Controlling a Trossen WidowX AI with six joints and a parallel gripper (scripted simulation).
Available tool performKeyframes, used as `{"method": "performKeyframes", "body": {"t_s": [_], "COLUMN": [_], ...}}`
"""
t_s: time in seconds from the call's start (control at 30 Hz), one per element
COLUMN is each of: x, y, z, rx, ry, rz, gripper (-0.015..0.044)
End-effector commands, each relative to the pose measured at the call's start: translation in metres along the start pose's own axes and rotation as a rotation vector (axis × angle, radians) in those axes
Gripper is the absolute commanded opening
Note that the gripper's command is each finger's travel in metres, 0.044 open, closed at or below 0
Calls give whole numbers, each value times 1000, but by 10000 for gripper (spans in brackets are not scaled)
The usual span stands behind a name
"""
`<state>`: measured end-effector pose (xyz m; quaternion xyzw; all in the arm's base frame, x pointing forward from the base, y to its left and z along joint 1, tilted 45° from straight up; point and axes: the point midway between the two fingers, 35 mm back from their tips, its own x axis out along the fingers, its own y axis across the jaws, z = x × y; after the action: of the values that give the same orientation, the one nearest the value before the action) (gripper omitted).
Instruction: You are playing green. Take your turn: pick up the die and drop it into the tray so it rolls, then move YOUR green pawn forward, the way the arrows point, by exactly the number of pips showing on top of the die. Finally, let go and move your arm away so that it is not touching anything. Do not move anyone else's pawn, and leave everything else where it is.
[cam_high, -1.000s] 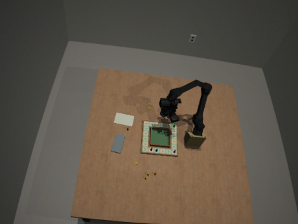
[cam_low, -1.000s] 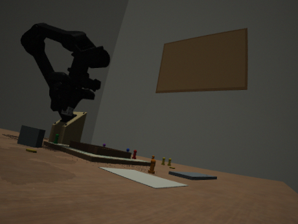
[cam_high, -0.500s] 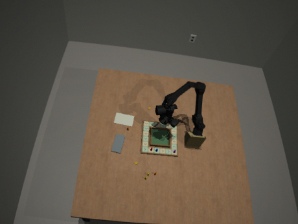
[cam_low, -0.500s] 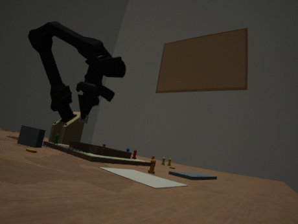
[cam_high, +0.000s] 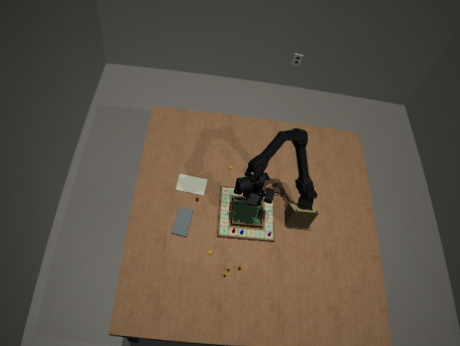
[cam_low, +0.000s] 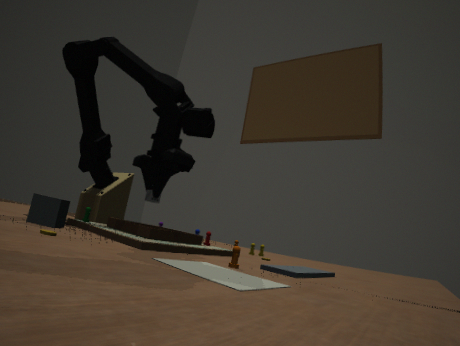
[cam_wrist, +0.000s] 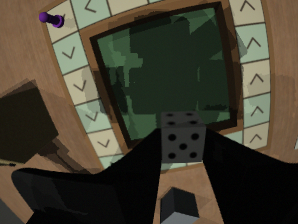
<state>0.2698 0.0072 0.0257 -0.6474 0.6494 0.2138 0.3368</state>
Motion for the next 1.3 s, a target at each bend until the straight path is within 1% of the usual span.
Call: {"method": "performKeyframes", "body": {"t_s": [0.0,0.1,0.27,0.5,0.73,0.93,1.1,1.17,1.27], "x": [3,6,7,16,20,21,22,21,14], "y": [1,2,3,10,15,16,16,15,11], "z": [15,25,25,25,27,27,27,26,23], "rx": [-118,-196,-203,-207,-207,-201,-193,-191,-191], "ry": [-4,-2,-20,-226,-451,-646,-804,-842,-847], "rz": [-1,-1,11,114,161,150,105,88,85], "gripper": [0,0,0,0,0,0,0,0,0]}}
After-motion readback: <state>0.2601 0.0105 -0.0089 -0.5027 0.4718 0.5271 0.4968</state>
